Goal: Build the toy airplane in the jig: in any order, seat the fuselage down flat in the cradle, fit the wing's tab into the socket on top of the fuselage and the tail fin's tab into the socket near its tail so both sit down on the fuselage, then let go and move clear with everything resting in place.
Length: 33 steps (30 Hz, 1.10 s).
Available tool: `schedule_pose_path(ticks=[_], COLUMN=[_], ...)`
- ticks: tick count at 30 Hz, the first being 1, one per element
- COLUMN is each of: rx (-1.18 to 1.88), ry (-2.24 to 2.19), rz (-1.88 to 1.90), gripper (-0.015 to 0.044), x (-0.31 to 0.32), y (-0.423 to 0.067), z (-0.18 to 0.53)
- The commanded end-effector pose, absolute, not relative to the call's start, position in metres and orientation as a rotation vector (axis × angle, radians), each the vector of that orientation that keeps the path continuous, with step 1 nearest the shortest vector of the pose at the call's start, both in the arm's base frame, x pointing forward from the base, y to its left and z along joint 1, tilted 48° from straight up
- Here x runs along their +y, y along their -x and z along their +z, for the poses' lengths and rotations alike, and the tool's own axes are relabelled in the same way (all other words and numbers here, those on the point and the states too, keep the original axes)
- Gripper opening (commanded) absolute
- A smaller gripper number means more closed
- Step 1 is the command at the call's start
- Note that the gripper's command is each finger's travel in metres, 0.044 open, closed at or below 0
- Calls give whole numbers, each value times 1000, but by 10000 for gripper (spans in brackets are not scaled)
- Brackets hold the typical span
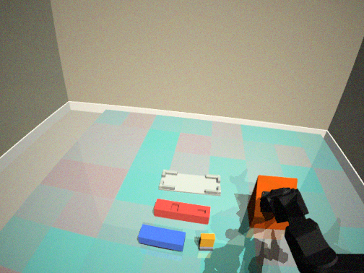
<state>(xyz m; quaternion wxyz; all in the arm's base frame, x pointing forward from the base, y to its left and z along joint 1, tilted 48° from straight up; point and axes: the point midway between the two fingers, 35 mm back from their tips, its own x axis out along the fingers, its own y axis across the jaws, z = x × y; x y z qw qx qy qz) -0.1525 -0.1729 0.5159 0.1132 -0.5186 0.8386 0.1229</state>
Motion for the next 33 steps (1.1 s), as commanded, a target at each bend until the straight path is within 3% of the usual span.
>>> schedule_pose_path(ticks=[1, 5, 14, 21, 28, 33], rx=[2460, 2361, 1891, 1183, 477, -275], ry=[1521, 1645, 2196, 2770, 3192, 3459], rz=[361, 444, 1047, 1548, 1841, 1897], gripper=[426, 440, 440, 440, 440, 440], x=[-173, -190, -269, -327, -344, -335], y=[152, 140, 111, 37, -45, -111], z=[516, 500, 435, 362, 309, 261])
